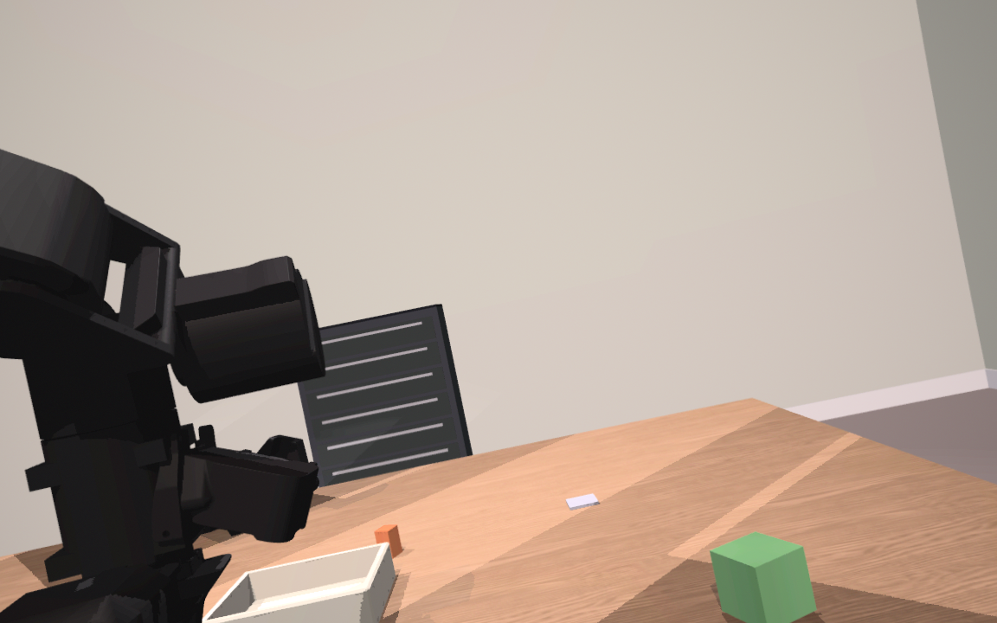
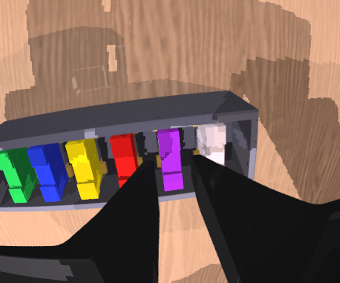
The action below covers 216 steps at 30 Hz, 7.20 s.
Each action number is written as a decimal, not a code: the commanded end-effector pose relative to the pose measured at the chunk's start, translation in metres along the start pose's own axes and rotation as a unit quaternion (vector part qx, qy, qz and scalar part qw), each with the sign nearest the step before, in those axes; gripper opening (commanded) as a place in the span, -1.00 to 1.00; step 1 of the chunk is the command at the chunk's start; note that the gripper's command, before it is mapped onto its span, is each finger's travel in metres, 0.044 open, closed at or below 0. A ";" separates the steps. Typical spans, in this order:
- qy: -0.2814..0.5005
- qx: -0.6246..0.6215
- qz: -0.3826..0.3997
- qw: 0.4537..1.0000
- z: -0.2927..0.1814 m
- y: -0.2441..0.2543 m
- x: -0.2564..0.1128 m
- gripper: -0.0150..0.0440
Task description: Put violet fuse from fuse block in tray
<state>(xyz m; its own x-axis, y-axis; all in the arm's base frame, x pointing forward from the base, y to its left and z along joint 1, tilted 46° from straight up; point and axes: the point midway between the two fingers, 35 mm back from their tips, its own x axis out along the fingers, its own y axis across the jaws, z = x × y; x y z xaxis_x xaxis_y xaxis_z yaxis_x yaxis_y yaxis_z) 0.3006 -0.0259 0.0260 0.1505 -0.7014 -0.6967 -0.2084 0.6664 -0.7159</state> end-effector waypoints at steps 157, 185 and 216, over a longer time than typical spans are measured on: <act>-0.003 -0.005 0.013 1.000 0.033 0.098 -0.057 -0.49; 0.000 -0.001 0.005 1.000 0.025 0.234 -0.050 -0.49; 0.000 0.002 0.007 1.000 0.026 0.235 -0.014 -0.05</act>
<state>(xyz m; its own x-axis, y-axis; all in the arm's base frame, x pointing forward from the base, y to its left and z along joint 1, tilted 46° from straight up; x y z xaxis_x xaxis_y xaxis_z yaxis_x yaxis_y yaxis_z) 0.2746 0.1471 -0.1340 0.1485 -0.6913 -0.7072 -0.2087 0.6771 -0.7057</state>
